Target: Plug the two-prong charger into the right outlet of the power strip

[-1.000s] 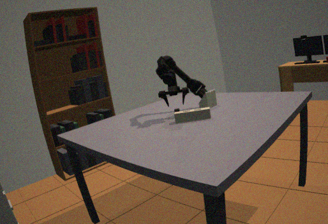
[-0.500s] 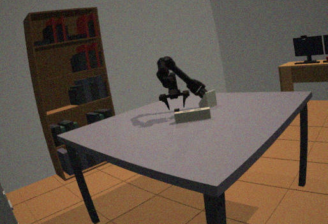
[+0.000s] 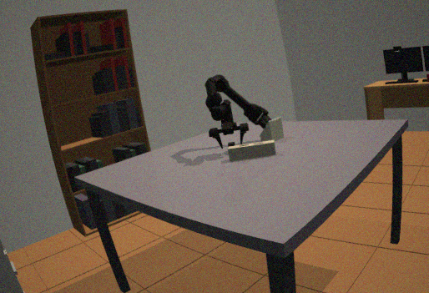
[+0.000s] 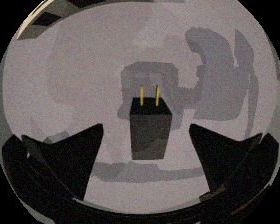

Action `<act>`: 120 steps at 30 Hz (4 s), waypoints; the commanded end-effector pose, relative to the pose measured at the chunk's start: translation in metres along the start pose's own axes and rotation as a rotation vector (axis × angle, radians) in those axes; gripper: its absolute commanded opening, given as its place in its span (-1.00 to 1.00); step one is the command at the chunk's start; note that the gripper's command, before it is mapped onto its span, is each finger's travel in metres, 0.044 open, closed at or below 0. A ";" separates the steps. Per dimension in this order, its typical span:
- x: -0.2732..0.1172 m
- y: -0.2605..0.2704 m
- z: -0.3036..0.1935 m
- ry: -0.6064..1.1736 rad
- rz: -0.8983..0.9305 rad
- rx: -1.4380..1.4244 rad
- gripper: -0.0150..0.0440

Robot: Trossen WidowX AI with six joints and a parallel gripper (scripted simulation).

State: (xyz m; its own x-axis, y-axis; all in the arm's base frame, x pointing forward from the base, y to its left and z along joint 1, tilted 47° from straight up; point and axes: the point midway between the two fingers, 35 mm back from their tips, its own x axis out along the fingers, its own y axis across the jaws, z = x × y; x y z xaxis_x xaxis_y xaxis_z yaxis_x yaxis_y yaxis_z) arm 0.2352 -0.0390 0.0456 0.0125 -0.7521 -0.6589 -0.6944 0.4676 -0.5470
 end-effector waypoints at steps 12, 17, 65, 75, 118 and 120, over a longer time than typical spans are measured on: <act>0.011 0.000 0.000 0.002 -0.001 0.000 0.56; 0.011 0.000 0.000 0.002 -0.001 0.000 0.11; -0.022 0.037 0.026 0.000 0.002 0.026 -0.49; -0.009 0.056 0.037 0.000 0.004 0.044 -0.49; -0.005 0.065 0.087 -0.003 0.005 0.056 -0.49; -0.005 0.065 0.089 -0.003 0.005 0.056 -0.49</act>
State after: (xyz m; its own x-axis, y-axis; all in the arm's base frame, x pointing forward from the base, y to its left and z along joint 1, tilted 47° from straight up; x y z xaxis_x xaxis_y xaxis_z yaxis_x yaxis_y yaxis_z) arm 0.2507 0.0332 -0.0297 0.0116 -0.7514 -0.6597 -0.6585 0.4908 -0.5705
